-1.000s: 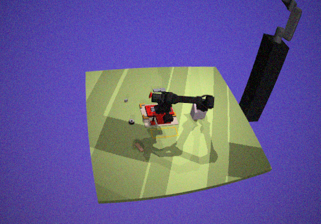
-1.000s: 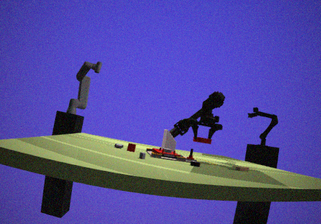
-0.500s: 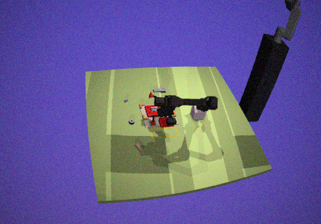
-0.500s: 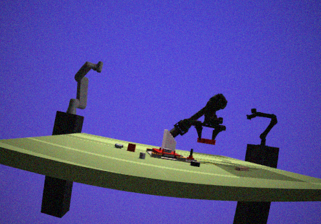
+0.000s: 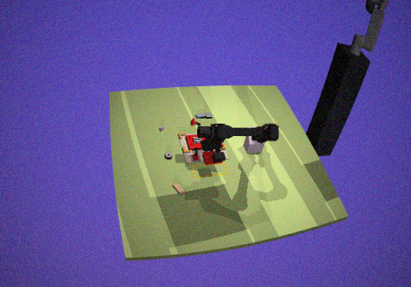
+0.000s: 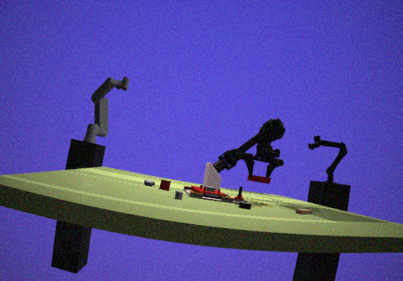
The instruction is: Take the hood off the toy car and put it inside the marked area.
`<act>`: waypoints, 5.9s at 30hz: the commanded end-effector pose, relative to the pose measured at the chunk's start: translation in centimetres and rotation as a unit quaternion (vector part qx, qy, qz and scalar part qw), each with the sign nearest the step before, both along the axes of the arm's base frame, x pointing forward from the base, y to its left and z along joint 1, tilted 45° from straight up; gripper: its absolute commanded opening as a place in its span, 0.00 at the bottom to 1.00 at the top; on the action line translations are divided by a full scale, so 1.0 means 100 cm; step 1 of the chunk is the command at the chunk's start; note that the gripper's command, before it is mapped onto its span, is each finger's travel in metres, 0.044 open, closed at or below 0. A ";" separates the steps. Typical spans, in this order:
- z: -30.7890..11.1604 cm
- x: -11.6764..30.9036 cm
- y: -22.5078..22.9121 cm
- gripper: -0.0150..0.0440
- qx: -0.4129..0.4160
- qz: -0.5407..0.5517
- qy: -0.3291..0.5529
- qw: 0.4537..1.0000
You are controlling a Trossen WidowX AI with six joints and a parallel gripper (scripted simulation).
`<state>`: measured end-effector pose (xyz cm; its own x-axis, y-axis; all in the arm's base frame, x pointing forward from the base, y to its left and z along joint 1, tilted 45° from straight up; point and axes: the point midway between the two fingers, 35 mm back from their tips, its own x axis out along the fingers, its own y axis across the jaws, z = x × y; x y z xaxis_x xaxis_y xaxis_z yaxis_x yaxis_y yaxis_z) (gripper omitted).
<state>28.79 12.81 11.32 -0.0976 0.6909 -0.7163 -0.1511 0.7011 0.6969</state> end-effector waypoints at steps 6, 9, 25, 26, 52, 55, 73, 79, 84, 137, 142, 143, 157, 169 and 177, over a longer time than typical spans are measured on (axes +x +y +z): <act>-0.005 -0.002 0.005 0.25 0.001 -0.001 0.004 1.000; -0.007 -0.002 0.006 0.25 0.001 -0.001 0.004 1.000; -0.014 -0.002 0.014 0.25 0.001 -0.001 0.004 1.000; -0.015 -0.002 0.014 0.25 0.001 -0.001 0.004 1.000; -0.027 -0.004 0.026 0.25 0.001 -0.001 0.004 1.000; -0.028 -0.004 0.027 0.25 0.001 -0.001 0.004 1.000; -0.036 -0.006 0.036 0.25 0.002 -0.001 0.004 1.000; -0.038 -0.007 0.038 0.25 0.002 -0.001 0.004 1.000; -0.041 -0.008 0.041 0.25 0.003 -0.001 0.004 1.000; -0.058 -0.012 0.059 0.25 0.004 -0.001 0.005 1.000; -0.060 -0.012 0.061 0.25 0.004 -0.001 0.005 1.000; -0.060 -0.012 0.061 0.25 0.004 -0.001 0.005 1.000; -0.059 -0.012 0.061 0.65 0.005 0.001 0.001 1.000; -0.043 -0.007 0.044 1.00 0.003 0.002 0.002 1.000; -0.009 -0.003 0.011 1.00 0.005 0.003 0.004 1.000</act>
<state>28.70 14.18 9.70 -0.0983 0.6951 -0.7122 -0.1400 0.6989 0.7014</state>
